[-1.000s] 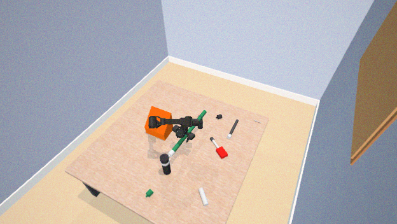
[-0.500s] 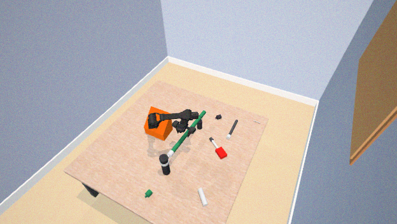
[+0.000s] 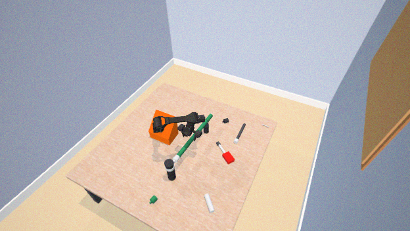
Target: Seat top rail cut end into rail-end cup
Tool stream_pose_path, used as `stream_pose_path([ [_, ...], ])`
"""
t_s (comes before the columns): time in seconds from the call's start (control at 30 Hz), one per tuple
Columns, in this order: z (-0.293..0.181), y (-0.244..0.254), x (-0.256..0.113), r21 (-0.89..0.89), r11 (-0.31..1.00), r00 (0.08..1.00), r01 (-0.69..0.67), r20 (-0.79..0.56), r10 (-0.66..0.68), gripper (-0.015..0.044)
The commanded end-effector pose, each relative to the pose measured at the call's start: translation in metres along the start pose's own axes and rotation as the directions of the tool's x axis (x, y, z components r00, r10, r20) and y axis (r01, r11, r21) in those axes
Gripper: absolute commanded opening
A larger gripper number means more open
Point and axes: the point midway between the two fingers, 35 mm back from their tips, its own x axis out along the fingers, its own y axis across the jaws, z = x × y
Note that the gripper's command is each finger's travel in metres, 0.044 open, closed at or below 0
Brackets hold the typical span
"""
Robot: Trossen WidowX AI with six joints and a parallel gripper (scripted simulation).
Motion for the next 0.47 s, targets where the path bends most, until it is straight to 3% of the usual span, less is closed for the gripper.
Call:
stream_pose_path([
  [0.0,-0.0003,-0.0009,-0.0003,-0.008,1.000,1.000,0.006,-0.003,-0.006,0.0440],
  [0.43,-0.0003,-0.0009,-0.0003,-0.008,1.000,1.000,0.006,-0.003,-0.006,0.0440],
])
